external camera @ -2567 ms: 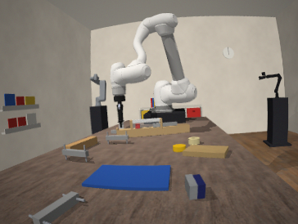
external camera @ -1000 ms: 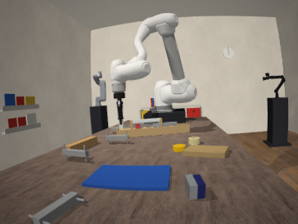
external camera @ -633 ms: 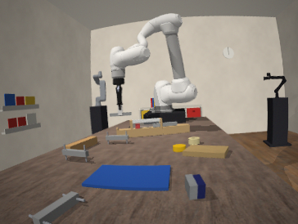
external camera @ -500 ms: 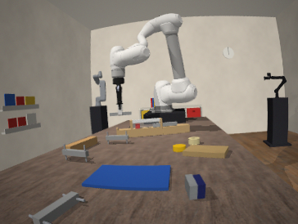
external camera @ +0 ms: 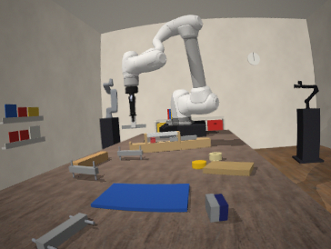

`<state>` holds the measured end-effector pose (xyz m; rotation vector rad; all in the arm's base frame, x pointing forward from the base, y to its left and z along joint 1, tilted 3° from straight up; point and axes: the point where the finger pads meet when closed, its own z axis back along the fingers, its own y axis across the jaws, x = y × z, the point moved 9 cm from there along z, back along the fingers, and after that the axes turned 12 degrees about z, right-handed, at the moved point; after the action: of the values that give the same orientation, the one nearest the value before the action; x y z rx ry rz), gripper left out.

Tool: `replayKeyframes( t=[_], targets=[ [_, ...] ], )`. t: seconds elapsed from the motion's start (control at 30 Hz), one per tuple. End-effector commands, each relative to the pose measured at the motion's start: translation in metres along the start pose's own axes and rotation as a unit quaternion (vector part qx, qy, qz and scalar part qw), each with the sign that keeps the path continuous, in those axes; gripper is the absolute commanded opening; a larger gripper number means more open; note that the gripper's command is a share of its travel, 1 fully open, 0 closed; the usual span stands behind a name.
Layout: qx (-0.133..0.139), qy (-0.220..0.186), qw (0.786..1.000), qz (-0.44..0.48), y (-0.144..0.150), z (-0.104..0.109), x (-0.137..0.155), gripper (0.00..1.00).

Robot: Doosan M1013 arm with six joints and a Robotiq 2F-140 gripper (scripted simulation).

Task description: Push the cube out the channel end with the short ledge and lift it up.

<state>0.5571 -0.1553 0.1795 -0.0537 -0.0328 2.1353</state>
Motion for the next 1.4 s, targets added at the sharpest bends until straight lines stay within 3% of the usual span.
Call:
replayKeyframes(
  t=[0.0, 0.53, 0.67, 0.8, 0.93, 1.0, 1.03, 1.37],
  targets=[
    [0.000, 0.000, 1.000, 0.000, 0.000, 0.000, 0.000, 0.00],
    [0.000, 0.000, 1.000, 0.000, 0.000, 0.000, 0.000, 0.00],
    [0.000, 0.000, 1.000, 0.002, -0.017, 0.000, 0.015, 0.00],
    [0.001, -0.001, 1.000, 0.009, -0.070, -0.001, 0.070, 0.00],
    [0.002, -0.001, 1.000, 0.020, -0.099, -0.002, 0.117, 0.00],
    [0.002, -0.001, 1.000, 0.020, -0.099, -0.002, 0.117, 0.00],
    [0.002, -0.001, 1.000, 0.023, -0.121, -0.002, 0.153, 0.00],
    [0.000, 0.000, 0.999, 0.040, -0.167, -0.001, 0.286, 0.00]
  ],
)
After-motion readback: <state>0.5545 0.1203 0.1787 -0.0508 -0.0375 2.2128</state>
